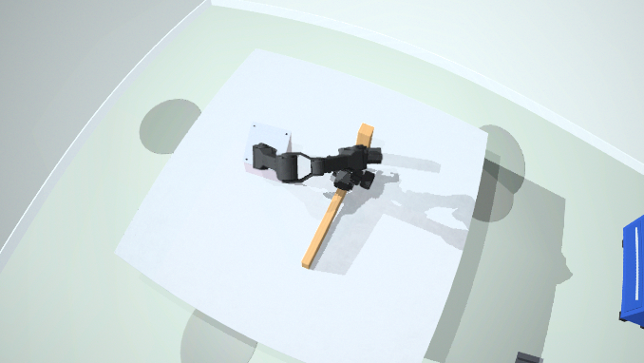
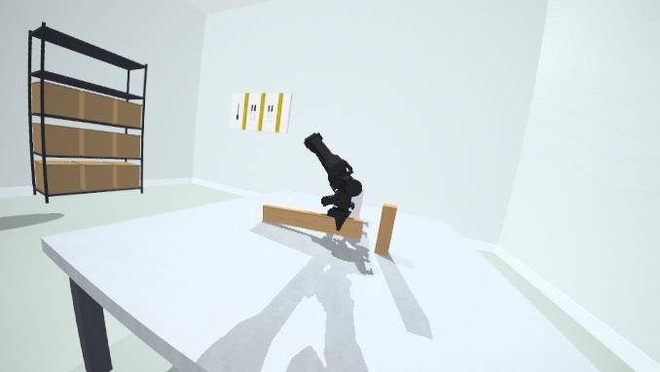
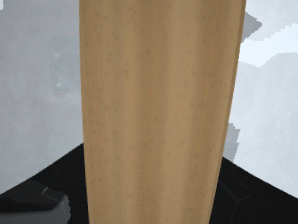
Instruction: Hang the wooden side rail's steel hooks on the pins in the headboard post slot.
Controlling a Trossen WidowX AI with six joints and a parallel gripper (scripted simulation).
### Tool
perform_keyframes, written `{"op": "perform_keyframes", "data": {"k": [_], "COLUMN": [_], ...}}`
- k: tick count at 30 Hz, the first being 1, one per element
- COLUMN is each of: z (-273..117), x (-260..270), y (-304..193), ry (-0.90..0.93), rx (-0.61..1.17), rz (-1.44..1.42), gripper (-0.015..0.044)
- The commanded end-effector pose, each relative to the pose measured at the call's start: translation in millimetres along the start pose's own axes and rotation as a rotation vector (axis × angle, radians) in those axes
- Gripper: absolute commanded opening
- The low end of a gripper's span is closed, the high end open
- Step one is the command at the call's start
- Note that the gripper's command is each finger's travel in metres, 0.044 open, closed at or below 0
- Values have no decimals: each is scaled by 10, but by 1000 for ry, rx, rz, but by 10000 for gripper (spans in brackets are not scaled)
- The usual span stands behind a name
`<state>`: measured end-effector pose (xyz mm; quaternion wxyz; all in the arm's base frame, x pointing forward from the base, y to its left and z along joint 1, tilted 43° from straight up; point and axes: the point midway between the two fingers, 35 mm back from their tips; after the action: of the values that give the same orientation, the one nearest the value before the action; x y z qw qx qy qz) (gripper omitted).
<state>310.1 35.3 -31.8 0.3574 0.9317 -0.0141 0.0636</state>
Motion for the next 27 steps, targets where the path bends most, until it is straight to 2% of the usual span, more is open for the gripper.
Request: {"op": "perform_keyframes", "data": {"k": [1,27], "z": [-45,-45], "x": [15,12], "y": [-42,-69], "ry": [12,13], "rx": [8,8], "rz": [-2,-2], "gripper": [0,0]}}
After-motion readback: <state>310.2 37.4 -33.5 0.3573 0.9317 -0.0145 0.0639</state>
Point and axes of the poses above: the point midway between the two fingers, 35 mm back from their tips, its own z axis out along the fingers, its own x axis across the jaws, y = z × x, and after that the axes turned 3 degrees about z, right-handed
